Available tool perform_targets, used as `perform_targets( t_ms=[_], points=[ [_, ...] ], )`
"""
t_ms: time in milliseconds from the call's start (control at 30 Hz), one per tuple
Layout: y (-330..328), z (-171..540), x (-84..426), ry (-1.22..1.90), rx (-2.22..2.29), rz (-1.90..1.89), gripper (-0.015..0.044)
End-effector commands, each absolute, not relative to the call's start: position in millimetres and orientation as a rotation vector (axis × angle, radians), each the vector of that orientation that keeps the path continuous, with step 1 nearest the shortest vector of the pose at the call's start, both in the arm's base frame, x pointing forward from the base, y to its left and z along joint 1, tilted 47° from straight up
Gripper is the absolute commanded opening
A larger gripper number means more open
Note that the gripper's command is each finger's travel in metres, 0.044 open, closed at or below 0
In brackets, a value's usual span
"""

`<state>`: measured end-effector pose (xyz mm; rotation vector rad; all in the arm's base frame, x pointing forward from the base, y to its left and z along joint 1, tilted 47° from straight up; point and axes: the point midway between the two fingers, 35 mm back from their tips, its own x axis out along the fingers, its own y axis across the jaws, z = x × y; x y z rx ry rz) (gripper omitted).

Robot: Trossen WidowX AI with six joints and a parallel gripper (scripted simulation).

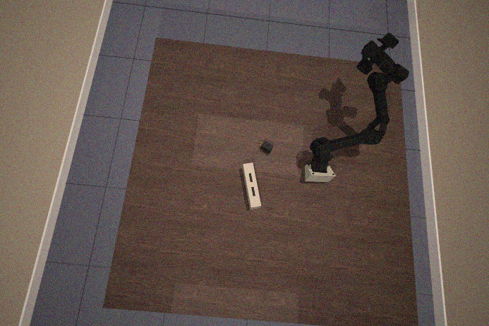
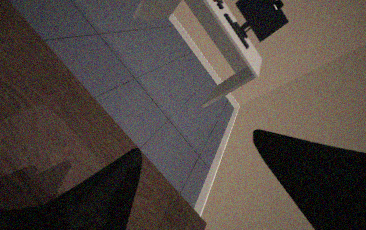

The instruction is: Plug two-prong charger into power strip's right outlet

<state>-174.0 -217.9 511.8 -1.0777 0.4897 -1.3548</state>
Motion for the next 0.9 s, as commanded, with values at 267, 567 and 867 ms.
perform_targets(
  t_ms=[267, 567, 867],
  points=[
    [-205.6, 536.2, -148.6, 0.378, -1.102, -1.374, 0.0440],
    [-195.4, 548.7, -120.7, 0.294, -1.092, -1.339, 0.0440],
    [-169.4, 568.2, -67.2, 0.211, -1.124, -1.292, 0.0440]
  ],
)
